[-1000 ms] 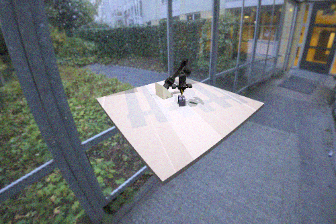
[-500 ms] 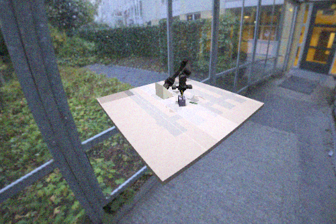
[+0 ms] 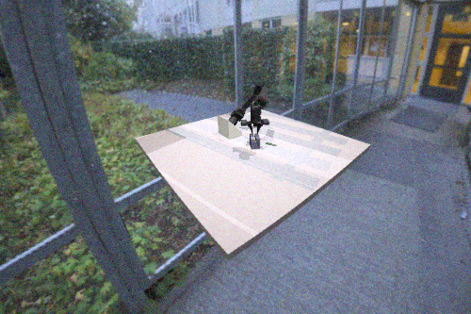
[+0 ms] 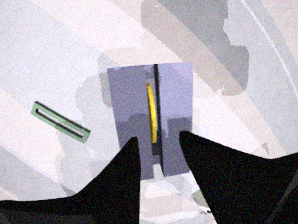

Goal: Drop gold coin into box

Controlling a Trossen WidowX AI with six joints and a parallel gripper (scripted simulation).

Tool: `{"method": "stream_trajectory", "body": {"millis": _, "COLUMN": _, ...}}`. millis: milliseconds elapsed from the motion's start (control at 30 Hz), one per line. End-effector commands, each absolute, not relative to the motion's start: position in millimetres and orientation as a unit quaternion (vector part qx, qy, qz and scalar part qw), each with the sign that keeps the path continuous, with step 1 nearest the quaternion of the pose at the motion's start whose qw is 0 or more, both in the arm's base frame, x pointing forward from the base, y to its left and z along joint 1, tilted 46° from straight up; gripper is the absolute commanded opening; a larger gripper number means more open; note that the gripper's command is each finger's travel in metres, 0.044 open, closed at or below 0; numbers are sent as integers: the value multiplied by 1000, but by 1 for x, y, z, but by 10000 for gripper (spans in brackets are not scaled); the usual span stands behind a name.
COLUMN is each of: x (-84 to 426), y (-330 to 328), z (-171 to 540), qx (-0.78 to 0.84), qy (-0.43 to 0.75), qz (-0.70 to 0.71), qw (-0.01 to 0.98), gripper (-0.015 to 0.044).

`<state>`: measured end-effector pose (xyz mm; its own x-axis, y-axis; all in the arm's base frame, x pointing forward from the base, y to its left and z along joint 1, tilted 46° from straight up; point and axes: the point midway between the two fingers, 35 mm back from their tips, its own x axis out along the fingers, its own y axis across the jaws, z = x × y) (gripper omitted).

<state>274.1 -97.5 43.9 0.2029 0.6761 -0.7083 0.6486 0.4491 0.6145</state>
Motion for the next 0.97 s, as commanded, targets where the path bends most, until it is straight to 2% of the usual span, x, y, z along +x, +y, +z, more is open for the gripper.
{"method": "stream_trajectory", "body": {"millis": 0, "x": 274, "y": -98, "z": 44, "qx": 524, "qy": 631, "qz": 12, "qw": 572, "gripper": 161}}
{"method": "stream_trajectory", "body": {"millis": 167, "x": 274, "y": -98, "z": 44, "qx": 524, "qy": 631, "qz": 12, "qw": 572, "gripper": 161}}
{"method": "stream_trajectory", "body": {"millis": 533, "x": 262, "y": -131, "z": 81, "qx": 526, "qy": 631, "qz": 13, "qw": 570, "gripper": 440}}
{"method": "stream_trajectory", "body": {"millis": 933, "x": 258, "y": -137, "z": 88, "qx": 527, "qy": 631, "qz": 13, "qw": 569, "gripper": 440}}
